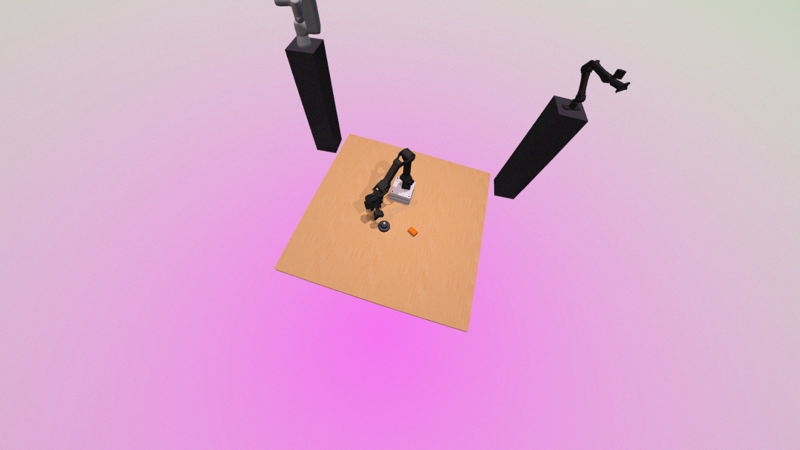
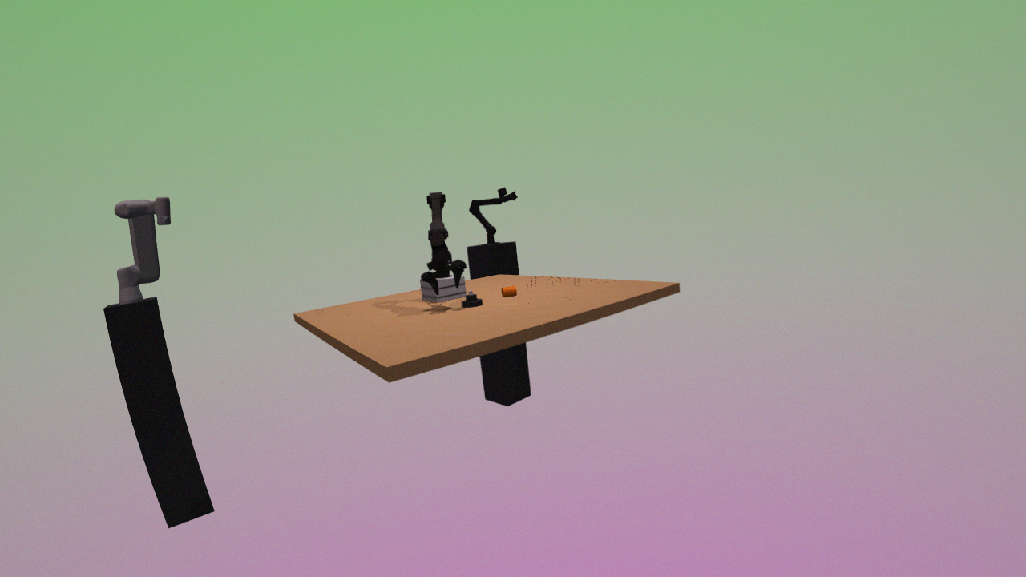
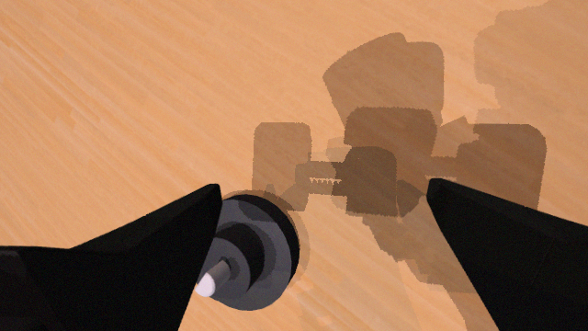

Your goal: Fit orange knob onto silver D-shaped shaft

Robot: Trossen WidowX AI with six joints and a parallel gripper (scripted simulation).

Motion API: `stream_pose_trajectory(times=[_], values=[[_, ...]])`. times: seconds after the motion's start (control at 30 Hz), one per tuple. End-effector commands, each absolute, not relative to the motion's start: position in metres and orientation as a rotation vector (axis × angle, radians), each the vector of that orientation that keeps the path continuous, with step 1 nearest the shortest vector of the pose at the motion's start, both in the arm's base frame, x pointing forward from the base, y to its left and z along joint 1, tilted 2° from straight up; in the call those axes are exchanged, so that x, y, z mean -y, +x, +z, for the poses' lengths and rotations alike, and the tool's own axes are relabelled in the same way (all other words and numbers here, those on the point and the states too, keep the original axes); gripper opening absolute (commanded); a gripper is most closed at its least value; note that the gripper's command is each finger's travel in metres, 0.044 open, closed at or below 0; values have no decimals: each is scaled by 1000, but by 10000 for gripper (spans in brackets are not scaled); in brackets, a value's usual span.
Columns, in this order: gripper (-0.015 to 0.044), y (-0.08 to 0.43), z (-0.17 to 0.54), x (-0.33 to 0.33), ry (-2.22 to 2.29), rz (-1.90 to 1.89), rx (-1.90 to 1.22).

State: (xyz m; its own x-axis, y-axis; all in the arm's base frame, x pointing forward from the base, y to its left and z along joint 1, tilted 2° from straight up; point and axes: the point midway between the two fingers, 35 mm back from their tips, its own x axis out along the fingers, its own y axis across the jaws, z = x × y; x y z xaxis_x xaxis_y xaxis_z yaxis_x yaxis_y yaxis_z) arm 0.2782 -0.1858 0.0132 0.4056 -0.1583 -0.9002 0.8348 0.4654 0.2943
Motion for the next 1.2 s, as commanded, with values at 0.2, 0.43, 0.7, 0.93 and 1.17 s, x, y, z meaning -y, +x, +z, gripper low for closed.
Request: stream_pose_trajectory(times=[0.2,0.43,0.7,0.93,1.17], values=[[440,335,15,77,1298,-967,-1017],[440,347,20,20,1465,-1146,-1016],[440,347,27,-47,1593,-1354,-978],[440,333,34,-103,1692,-1577,-880],[440,331,35,-109,1699,-1595,-869]])
